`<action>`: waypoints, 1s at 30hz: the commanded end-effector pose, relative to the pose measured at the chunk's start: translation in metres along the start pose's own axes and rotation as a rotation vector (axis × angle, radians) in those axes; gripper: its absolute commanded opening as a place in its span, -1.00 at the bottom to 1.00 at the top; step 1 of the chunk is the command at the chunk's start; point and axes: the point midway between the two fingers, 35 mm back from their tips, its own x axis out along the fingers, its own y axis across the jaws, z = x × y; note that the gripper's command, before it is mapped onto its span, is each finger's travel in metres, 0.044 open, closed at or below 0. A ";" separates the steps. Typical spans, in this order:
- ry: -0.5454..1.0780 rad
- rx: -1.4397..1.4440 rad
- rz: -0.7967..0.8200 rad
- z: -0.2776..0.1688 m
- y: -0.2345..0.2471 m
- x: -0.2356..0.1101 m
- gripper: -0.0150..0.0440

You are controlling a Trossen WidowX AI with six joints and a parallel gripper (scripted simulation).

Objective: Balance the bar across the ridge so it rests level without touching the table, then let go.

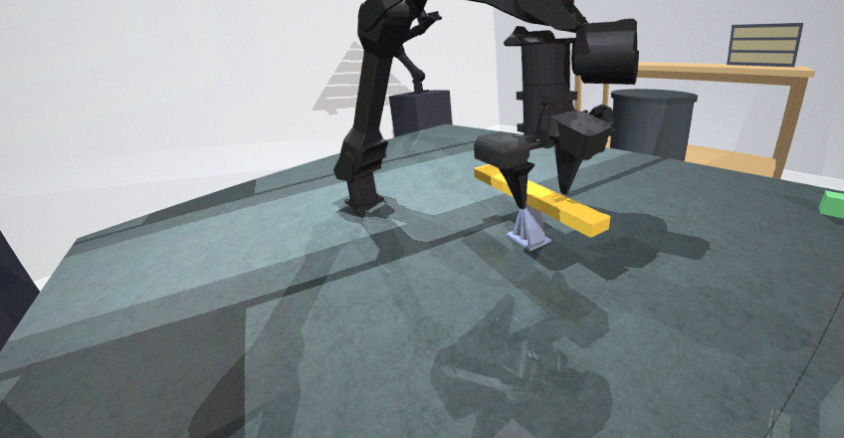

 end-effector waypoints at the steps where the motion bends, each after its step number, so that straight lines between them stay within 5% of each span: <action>1: 0.000 0.000 -0.001 0.000 0.000 0.000 1.00; 4: -0.006 0.000 0.002 0.001 0.000 -0.008 1.00; 12: -0.069 0.000 0.035 -0.002 -0.001 -0.098 1.00; 30: -0.070 0.000 0.035 -0.003 -0.001 -0.099 1.00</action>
